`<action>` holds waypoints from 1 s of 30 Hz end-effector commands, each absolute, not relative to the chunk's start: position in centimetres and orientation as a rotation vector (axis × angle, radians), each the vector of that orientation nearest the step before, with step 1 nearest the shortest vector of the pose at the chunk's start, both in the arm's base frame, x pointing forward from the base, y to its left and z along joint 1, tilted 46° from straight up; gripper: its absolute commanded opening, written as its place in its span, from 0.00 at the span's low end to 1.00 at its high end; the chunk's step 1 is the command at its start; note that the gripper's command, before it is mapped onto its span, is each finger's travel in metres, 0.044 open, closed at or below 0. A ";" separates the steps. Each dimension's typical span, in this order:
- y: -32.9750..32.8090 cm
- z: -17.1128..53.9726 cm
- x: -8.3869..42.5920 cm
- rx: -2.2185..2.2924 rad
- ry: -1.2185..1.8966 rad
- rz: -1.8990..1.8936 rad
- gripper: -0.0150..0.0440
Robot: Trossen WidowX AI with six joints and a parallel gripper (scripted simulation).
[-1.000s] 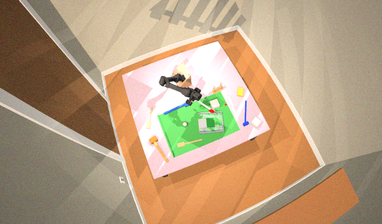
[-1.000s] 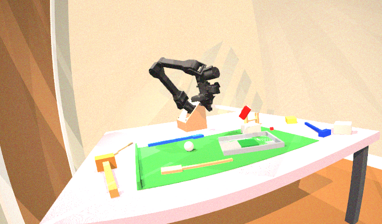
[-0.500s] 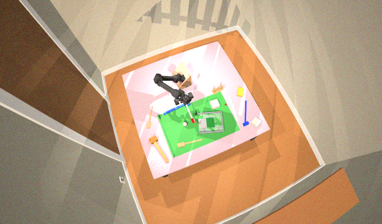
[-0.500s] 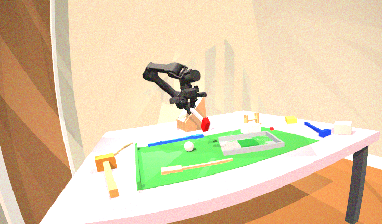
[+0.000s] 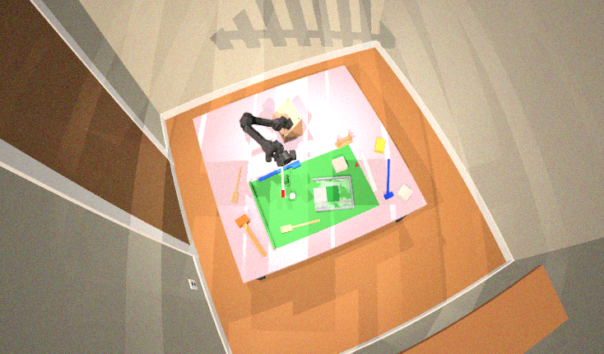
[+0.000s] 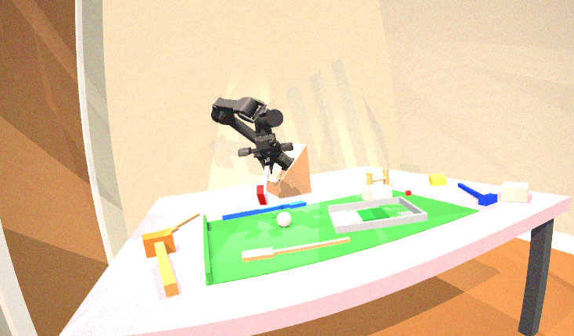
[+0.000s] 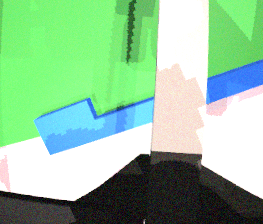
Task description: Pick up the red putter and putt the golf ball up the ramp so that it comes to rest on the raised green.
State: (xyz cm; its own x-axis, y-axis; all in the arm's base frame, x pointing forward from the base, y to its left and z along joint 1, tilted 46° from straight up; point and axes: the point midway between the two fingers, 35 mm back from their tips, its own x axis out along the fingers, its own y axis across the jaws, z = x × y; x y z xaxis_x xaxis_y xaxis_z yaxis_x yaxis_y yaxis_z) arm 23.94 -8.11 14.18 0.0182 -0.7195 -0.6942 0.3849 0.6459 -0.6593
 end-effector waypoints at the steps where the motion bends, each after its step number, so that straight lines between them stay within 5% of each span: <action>1: -8.8 13.8 23.9 -0.323 1.277 -0.888 0.25; 30: -13.1 9.9 23.9 -0.326 1.274 -0.892 0.25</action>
State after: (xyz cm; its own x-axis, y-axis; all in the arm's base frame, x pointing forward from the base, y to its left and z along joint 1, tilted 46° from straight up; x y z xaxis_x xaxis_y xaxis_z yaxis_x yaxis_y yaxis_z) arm 23.94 -12.81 10.24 0.0245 -0.7258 -0.6875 0.3991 0.6376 -0.6589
